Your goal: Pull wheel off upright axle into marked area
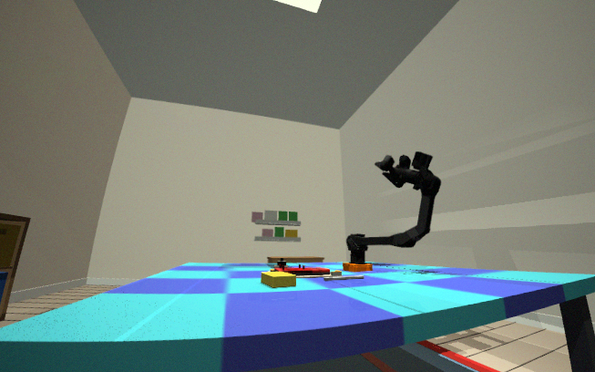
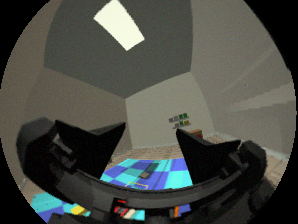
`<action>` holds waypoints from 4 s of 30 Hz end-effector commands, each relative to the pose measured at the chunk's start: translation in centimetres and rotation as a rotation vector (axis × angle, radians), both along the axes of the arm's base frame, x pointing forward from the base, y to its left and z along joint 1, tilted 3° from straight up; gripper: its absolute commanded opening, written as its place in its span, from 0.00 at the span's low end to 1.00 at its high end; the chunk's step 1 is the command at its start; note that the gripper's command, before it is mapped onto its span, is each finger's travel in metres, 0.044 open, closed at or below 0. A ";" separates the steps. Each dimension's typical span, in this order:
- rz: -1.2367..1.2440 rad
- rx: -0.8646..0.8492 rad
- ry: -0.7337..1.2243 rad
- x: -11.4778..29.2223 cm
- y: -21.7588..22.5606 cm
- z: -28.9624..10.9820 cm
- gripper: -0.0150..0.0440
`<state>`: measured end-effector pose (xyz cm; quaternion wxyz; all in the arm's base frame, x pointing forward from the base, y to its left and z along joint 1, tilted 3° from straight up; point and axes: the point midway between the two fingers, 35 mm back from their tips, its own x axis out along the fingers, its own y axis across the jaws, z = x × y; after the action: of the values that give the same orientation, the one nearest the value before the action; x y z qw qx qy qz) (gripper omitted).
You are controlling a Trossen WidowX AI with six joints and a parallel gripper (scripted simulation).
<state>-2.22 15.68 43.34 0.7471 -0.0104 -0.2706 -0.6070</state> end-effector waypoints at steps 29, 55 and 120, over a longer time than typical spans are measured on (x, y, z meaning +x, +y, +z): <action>0.431 0.682 0.464 9.7 -26.8 1.6 0.76; 0.827 1.017 1.030 27.2 -32.7 -12.0 0.76; 1.031 1.312 1.702 37.7 -26.7 -39.5 0.54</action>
<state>35.46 -11.04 3.82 0.7056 0.0840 0.7014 -0.0560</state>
